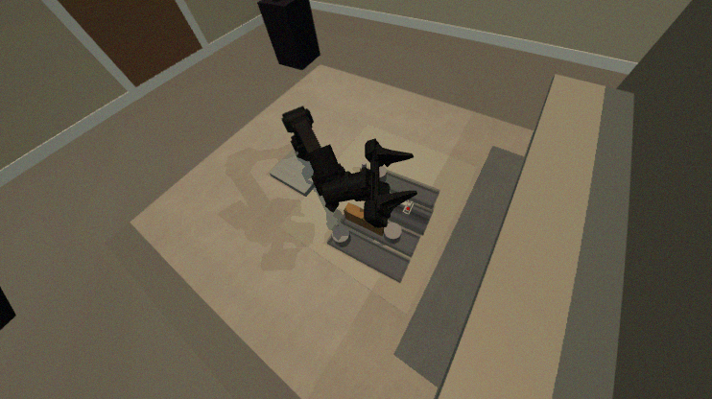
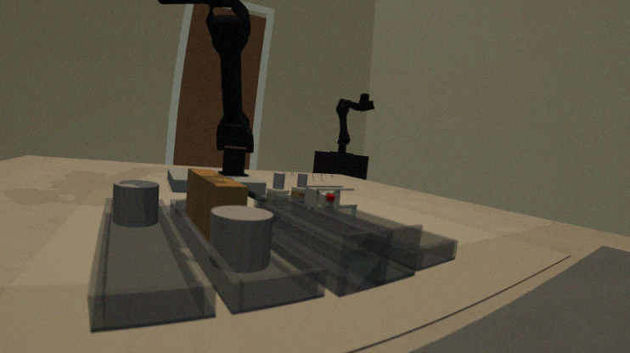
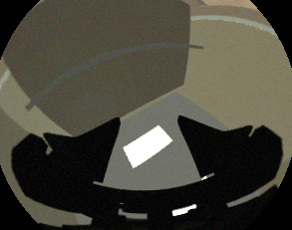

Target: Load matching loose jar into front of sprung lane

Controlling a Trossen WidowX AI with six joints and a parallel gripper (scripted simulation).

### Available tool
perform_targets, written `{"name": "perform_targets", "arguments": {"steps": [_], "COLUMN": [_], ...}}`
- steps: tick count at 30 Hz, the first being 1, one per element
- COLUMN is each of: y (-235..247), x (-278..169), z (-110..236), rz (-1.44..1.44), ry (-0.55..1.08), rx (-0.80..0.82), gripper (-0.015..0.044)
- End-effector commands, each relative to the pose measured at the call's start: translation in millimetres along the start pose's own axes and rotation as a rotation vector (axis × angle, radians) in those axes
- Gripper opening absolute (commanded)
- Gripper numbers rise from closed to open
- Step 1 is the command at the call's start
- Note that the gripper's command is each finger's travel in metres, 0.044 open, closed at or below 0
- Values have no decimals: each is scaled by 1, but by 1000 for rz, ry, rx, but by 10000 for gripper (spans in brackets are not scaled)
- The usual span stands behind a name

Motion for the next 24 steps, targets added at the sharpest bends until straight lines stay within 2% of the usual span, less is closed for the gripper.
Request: {"name": "perform_targets", "arguments": {"steps": [1,8,15,24], "y": [0,-20,-66,-120], "x": [1,52,123,176], "z": [-1,-31,-37,-16], "rz": [-21,-805,-1567,-2029], "ry": [-3,-109,-214,-250], "rx": [4,197,551,972], "gripper": [426,440,440,440]}}
Point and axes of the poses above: the point midway between the two fingers, 35 mm back from their tips, its own z axis back along the fingers, its own y axis across the jaws, x = y × z, the point moved 1 cm from there along z, back along the fingers, and after that the axes turned 5 degrees about z, right-handed, at the moved point
